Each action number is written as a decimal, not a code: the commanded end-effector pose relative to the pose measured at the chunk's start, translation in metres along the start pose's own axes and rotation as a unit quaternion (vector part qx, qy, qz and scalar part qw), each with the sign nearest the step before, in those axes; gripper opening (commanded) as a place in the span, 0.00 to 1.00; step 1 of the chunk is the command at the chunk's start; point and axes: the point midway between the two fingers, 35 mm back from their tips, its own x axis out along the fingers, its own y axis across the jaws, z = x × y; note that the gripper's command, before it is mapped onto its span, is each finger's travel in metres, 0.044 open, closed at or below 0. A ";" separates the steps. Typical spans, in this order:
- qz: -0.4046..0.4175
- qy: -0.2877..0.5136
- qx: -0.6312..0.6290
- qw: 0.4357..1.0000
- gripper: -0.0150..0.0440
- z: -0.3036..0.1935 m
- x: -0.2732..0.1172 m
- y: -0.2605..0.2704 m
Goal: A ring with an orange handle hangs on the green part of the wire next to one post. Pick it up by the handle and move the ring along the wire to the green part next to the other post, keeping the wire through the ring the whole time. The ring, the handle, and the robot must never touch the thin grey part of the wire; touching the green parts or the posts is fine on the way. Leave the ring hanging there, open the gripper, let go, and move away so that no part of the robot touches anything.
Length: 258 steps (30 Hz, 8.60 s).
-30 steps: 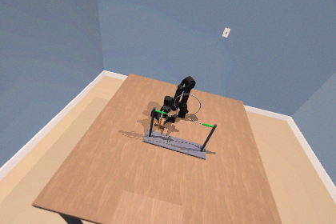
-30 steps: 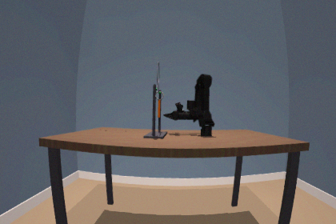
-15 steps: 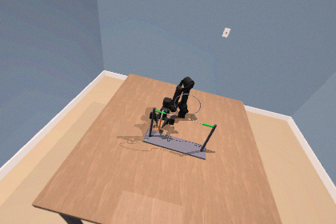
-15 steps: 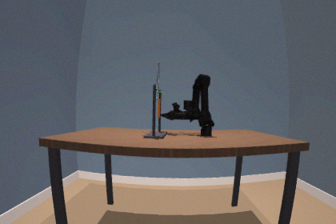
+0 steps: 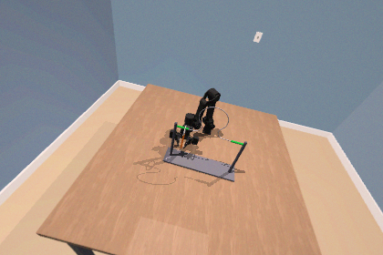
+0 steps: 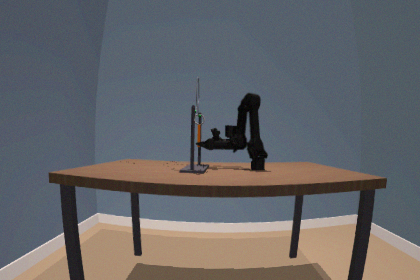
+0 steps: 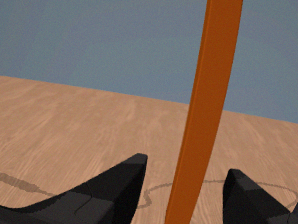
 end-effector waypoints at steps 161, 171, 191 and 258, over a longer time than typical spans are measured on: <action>0.000 -0.002 0.264 0.964 0.00 0.044 0.022 0.131; 0.013 0.029 0.343 0.939 0.00 0.061 0.013 0.154; 0.080 0.152 0.465 0.869 0.00 0.102 -0.023 0.180; 0.186 0.178 0.741 0.620 0.00 0.222 -0.045 0.195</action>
